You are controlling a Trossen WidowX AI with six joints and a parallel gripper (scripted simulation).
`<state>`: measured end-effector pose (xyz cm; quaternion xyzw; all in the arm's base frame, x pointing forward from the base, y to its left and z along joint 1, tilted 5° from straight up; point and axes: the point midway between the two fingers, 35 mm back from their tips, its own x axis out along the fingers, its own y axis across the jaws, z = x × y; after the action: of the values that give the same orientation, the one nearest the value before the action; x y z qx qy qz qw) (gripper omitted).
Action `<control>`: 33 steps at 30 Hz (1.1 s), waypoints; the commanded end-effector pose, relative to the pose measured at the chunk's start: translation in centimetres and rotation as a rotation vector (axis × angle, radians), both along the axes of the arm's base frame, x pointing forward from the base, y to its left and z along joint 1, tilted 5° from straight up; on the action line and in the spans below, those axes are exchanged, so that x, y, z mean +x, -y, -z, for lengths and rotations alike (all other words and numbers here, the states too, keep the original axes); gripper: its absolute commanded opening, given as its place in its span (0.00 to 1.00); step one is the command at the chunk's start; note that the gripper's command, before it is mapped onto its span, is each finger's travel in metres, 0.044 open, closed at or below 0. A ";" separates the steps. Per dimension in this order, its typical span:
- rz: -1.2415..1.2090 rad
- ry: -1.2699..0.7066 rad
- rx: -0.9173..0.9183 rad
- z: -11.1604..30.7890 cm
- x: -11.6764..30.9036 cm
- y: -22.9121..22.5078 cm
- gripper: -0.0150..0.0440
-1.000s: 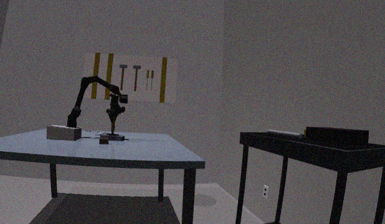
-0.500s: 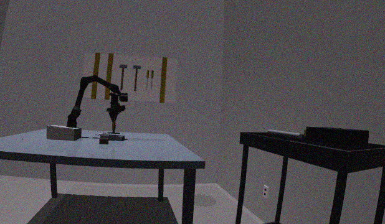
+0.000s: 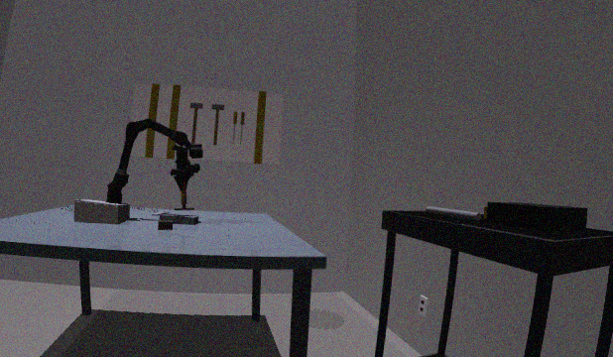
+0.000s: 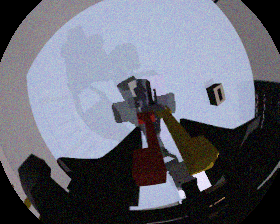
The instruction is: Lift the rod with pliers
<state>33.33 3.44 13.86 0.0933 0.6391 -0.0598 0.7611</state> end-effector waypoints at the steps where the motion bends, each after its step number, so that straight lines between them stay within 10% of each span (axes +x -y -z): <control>1: 0.006 0.043 -0.007 -1.0 0.3 0.1 0.43; 33: 0.021 0.208 -0.043 -4.5 1.1 0.5 0.43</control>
<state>34.25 3.04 17.33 0.0875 0.5714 -0.0690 0.8130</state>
